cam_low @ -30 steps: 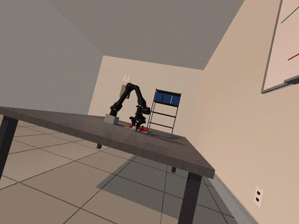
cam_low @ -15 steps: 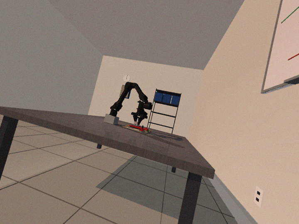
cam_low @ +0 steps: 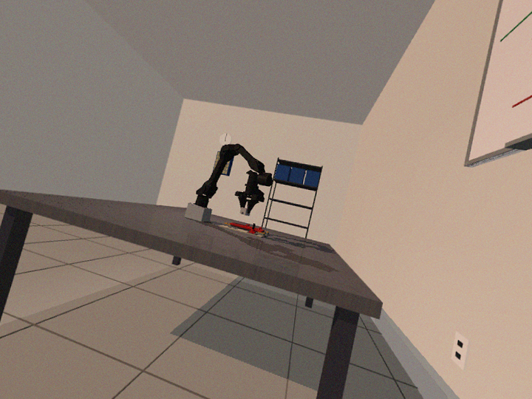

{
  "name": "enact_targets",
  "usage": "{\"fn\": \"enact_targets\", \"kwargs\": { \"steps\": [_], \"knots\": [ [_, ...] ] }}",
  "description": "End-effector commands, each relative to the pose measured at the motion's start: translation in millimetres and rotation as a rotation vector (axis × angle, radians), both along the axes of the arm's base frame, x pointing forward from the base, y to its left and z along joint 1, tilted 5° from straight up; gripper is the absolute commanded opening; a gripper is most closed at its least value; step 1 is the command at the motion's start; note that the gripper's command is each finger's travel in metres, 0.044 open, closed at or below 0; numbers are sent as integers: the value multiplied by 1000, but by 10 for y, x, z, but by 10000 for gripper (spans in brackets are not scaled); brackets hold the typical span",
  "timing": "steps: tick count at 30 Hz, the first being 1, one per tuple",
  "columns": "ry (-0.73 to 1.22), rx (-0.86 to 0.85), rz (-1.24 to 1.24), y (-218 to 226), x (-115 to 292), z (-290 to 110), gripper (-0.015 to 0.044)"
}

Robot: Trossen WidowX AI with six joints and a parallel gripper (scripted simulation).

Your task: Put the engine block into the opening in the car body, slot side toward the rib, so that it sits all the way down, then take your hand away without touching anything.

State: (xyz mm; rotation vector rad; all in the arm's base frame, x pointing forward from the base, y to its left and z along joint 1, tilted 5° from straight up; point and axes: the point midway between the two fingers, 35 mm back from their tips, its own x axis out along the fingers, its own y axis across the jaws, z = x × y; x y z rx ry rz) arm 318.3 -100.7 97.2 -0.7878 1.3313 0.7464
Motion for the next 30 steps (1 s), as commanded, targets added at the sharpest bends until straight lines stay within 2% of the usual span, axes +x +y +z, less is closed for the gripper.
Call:
{"fn": "enact_targets", "kwargs": {
  "steps": [1,7,12,19,25,30],
  "knots": [
    [-12,-7,5,-3,-21,176,0],
    [-12,-7,5,1,-45,254,0],
    [-12,-7,5,9,-30,60,0],
    [-14,-3,5,7,-29,65,0],
    [-40,39,9,-8,-29,91,0],
    [-95,140,18,-40,-53,68,0]
  ]
}}
